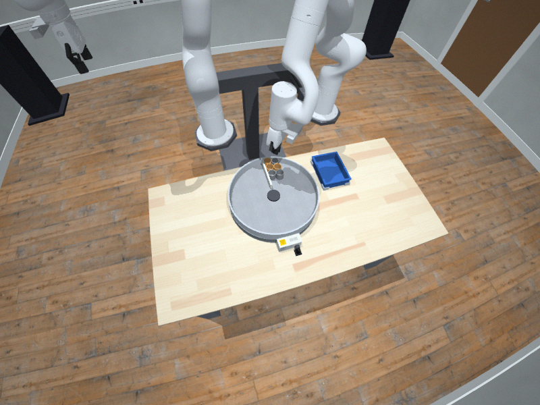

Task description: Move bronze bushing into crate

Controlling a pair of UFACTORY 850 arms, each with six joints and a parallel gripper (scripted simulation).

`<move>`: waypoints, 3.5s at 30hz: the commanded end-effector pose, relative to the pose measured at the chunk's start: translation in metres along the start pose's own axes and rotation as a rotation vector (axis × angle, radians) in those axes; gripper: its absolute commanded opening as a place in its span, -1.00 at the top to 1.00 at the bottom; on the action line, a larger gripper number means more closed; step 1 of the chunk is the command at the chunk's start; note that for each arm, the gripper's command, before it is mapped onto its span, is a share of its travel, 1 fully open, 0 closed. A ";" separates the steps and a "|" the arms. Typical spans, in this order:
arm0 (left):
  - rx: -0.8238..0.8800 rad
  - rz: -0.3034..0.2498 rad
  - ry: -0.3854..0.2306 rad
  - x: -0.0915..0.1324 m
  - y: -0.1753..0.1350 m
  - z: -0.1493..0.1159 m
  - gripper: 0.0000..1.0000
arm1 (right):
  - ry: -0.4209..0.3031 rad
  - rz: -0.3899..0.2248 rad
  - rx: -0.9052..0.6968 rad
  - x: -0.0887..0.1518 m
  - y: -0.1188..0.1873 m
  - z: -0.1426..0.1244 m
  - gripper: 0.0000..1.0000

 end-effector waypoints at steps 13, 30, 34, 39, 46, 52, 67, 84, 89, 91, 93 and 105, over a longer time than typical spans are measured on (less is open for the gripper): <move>-0.082 0.038 -0.150 -0.018 -0.003 0.010 0.77 | 0.002 0.000 0.000 0.001 0.000 0.000 -1.00; -0.224 0.110 -0.404 -0.052 -0.010 0.027 0.77 | 0.002 0.000 0.000 0.001 0.000 0.000 -1.00; -0.262 0.124 -0.477 -0.060 -0.012 0.031 0.77 | 0.002 0.000 0.000 0.001 0.000 0.000 -1.00; -0.288 0.134 -0.525 -0.066 -0.013 0.034 0.77 | 0.002 0.000 0.000 0.001 0.000 0.000 -1.00; -0.331 0.161 -0.602 -0.078 -0.016 0.040 0.77 | 0.002 0.000 0.000 0.001 0.000 0.000 -1.00; -0.338 0.165 -0.616 -0.080 -0.017 0.040 0.77 | 0.002 0.000 0.000 0.001 0.000 0.000 -1.00; -0.340 0.170 -0.613 -0.084 -0.017 0.041 0.77 | 0.002 0.000 0.000 0.001 0.000 0.000 -1.00; -0.341 0.172 -0.612 -0.105 -0.016 0.042 0.77 | 0.002 0.000 0.000 0.001 0.000 0.000 -1.00; -0.341 0.172 -0.612 -0.105 -0.016 0.042 0.77 | 0.002 0.000 0.000 0.001 0.000 0.000 -1.00; -0.341 0.172 -0.612 -0.105 -0.016 0.042 0.77 | 0.002 0.000 0.000 0.001 0.000 0.000 -1.00; -0.341 0.172 -0.612 -0.106 -0.016 0.042 0.77 | 0.002 0.000 0.000 0.001 0.000 0.000 -1.00; -0.341 0.172 -0.612 -0.106 -0.016 0.042 0.77 | 0.002 0.000 0.000 0.001 0.000 0.000 -1.00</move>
Point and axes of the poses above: on each arm, the point where the finger pads meet when closed, its own x axis back along the fingers, its own y axis across the jaws, z = x × y, the point moved 3 cm from there along x, back along the fingers, and after that the axes turned 6 degrees about x, right-handed, at the moved point
